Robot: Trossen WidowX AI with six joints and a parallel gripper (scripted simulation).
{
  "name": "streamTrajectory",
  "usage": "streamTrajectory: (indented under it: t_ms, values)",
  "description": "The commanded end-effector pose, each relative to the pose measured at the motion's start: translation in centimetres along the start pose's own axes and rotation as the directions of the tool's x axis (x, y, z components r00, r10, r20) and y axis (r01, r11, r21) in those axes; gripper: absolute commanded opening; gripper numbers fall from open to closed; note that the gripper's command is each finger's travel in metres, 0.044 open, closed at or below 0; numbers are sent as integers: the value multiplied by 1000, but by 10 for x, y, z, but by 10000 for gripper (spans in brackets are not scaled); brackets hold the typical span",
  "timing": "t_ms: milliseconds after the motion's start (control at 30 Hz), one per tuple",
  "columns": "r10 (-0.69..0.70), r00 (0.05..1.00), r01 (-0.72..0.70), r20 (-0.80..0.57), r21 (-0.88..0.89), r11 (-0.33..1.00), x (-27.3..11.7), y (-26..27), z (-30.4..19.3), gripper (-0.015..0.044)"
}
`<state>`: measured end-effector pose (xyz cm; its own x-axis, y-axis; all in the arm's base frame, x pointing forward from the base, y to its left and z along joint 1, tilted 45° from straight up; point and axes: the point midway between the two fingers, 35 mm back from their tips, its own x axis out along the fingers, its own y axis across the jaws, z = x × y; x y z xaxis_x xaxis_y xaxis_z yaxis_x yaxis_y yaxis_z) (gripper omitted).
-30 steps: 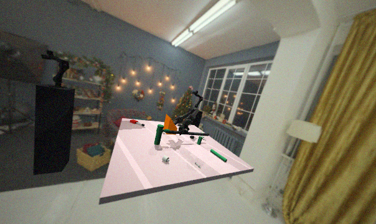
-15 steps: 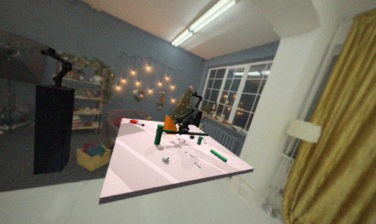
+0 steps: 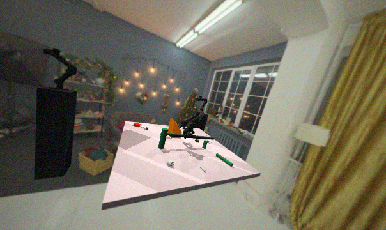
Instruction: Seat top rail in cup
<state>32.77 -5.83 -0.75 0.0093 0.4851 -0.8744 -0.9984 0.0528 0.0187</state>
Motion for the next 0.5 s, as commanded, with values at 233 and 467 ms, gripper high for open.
streamTrajectory:
  t_ms: [233,467]
  values:
    - [1,1000,-1,1,0,1000,0,0,0,0]
    - [1,1000,-1,1,0,1000,0,0,-2,0]
